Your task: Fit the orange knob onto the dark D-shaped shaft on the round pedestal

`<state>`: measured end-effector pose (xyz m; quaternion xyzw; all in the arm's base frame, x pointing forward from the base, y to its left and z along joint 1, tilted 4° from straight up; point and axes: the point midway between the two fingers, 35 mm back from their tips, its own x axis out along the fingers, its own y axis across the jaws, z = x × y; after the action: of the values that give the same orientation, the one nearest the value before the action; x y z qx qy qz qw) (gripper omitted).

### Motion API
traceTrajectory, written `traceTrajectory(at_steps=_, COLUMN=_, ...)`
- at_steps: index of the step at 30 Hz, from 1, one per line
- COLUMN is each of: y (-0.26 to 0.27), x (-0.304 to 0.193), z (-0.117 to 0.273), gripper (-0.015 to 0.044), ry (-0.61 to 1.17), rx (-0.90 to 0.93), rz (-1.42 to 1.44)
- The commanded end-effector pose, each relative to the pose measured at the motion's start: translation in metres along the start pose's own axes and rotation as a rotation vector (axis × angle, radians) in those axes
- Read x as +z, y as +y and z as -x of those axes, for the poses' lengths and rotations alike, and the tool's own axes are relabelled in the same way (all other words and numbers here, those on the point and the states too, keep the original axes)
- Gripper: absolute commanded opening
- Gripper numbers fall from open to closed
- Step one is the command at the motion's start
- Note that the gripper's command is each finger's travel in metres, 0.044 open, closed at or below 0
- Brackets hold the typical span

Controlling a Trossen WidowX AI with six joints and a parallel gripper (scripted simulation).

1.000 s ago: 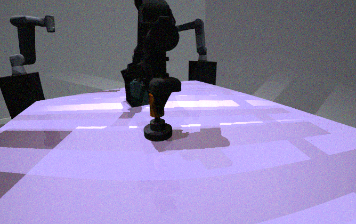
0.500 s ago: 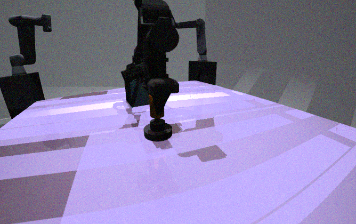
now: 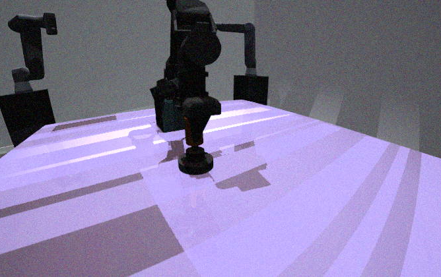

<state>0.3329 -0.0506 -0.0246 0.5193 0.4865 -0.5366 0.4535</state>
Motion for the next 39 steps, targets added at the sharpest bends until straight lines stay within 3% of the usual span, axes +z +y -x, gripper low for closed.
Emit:
traceTrajectory(at_steps=1, y=0.0014, x=-0.0001, z=-0.0006, gripper=0.0, ry=0.0, rx=0.003, rz=-0.003)
traceTrajectory(at_steps=16, y=0.0042, x=0.0001, z=0.0044, gripper=0.0, ry=0.0, rx=0.003, rz=-0.012)
traceTrajectory(at_steps=23, y=0.0059, x=0.0004, z=0.0043, gripper=0.0, ry=0.0, rx=0.003, rz=-0.213)
traceTrajectory(at_steps=39, y=0.0029, x=0.0002, z=0.0008, gripper=0.0, ry=0.0, rx=0.003, rz=-0.213)
